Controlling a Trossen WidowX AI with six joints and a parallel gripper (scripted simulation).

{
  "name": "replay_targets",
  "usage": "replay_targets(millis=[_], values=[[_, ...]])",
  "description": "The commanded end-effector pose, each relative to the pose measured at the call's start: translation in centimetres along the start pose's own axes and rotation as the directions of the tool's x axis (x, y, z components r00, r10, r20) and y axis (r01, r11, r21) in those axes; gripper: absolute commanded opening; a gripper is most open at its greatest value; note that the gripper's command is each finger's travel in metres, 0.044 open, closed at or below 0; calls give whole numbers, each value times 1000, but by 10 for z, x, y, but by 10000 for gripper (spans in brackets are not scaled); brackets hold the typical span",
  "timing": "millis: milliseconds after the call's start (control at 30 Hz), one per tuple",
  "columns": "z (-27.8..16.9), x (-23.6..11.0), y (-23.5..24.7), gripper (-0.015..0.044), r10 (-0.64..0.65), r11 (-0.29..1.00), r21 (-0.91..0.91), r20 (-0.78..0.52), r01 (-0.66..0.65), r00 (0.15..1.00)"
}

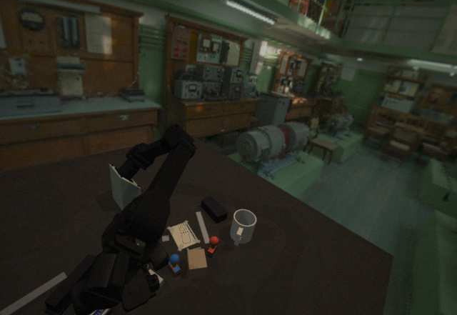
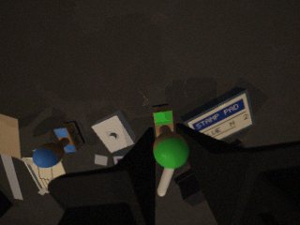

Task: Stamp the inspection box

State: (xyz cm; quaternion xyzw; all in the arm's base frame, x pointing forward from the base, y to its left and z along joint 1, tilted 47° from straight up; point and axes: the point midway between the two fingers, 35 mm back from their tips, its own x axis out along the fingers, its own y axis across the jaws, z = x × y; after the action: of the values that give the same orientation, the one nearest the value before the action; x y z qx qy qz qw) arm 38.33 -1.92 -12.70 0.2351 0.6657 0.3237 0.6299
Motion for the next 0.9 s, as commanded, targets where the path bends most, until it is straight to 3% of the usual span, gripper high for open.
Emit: replay_targets(millis=[0,867], values=[[0,-3,0,0,-4,1000,-4,-2,3,1000],[-1,-16,0,0,-4,1000,-4,-2,4,1000]])
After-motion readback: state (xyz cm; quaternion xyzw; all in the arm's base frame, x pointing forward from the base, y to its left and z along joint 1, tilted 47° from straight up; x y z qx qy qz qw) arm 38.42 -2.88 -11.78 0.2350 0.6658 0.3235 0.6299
